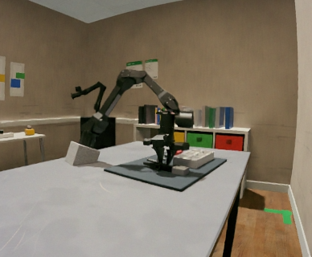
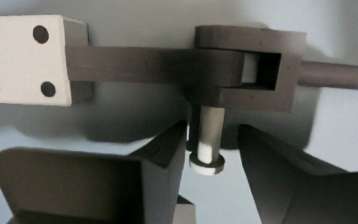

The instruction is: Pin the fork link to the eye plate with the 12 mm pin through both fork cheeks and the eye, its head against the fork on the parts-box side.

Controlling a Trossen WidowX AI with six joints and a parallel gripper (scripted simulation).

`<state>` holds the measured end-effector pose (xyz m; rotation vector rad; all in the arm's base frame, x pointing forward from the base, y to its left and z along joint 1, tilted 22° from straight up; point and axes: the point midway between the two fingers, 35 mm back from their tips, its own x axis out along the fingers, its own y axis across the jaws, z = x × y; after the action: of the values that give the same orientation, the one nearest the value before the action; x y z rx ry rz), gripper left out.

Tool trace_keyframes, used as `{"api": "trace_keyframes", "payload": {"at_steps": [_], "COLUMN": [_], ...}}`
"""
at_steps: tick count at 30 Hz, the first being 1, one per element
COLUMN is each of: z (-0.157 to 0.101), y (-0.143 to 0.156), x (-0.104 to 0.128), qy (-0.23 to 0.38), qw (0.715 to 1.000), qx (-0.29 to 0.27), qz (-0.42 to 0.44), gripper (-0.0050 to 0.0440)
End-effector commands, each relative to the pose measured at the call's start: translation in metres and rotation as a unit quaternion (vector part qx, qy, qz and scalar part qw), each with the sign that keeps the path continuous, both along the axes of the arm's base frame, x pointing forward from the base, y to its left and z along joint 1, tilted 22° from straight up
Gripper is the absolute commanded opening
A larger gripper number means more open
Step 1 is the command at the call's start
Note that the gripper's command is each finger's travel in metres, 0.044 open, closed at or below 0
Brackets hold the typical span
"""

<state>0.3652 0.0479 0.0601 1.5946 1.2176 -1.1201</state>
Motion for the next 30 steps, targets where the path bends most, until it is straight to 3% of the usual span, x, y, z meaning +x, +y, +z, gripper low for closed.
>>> {"api": "trace_keyframes", "payload": {"at_steps": [1,30], "z": [0.018,0.02], "y": [0.002,0.014], "x": [0.007,0.009], "qy": [-0.025,-0.022], "qw": [1.0,1.0], "qx": [-0.001,0.0], "qz": [-0.001,0.0], "gripper": [0.014,0.014]}}
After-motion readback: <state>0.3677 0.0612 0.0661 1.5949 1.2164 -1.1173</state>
